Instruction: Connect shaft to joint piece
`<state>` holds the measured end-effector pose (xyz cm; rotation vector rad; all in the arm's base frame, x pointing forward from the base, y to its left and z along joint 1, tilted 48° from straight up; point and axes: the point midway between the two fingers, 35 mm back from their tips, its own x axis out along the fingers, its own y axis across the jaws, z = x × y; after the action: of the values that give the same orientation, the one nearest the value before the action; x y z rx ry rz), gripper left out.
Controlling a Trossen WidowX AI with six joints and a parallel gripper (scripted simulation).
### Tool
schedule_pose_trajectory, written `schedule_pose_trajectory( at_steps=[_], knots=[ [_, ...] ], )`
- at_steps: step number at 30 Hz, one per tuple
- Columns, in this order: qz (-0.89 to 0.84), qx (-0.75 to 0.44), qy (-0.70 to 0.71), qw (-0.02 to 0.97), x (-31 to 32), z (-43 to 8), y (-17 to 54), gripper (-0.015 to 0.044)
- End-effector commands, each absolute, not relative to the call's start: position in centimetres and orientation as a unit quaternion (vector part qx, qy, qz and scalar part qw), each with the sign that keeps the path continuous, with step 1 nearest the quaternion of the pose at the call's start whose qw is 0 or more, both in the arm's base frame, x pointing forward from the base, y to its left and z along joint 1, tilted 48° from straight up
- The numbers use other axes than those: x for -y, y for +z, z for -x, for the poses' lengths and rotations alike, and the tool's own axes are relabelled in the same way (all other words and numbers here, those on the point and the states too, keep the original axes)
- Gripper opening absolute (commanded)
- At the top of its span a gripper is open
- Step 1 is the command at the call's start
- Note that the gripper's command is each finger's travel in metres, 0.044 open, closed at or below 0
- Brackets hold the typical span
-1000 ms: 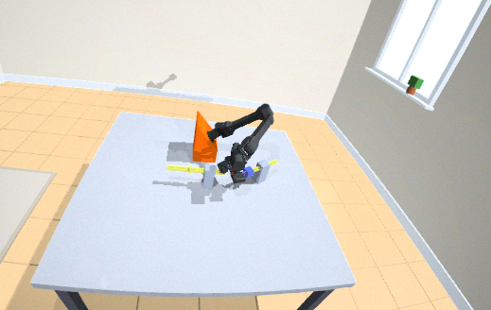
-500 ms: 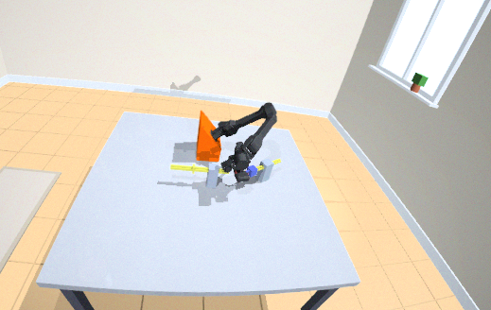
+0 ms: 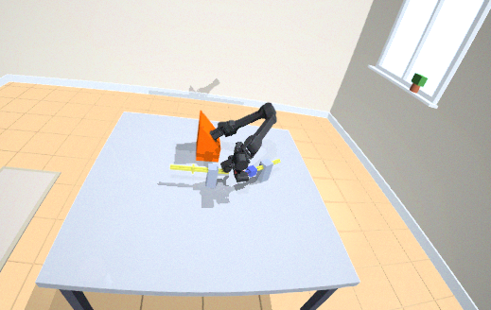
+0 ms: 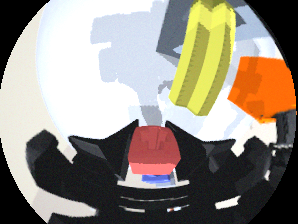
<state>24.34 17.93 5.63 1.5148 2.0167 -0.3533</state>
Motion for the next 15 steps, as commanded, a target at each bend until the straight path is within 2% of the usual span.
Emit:
schedule_pose_trajectory(
  at_steps=[1, 10, 12, 15],
  knots=[
    [-0.569, -0.757, -0.132, 0.291, -17.97, -24.33, 5.64, 0.0182],
    [-0.569, -0.757, -0.132, 0.291, -17.97, -24.33, 5.64, 0.0182],
    [-0.569, -0.757, -0.133, 0.293, -17.93, -24.34, 5.63, 0.0147],
    [-0.569, -0.757, -0.133, 0.293, -17.93, -24.34, 5.63, 0.0147]
  ],
)
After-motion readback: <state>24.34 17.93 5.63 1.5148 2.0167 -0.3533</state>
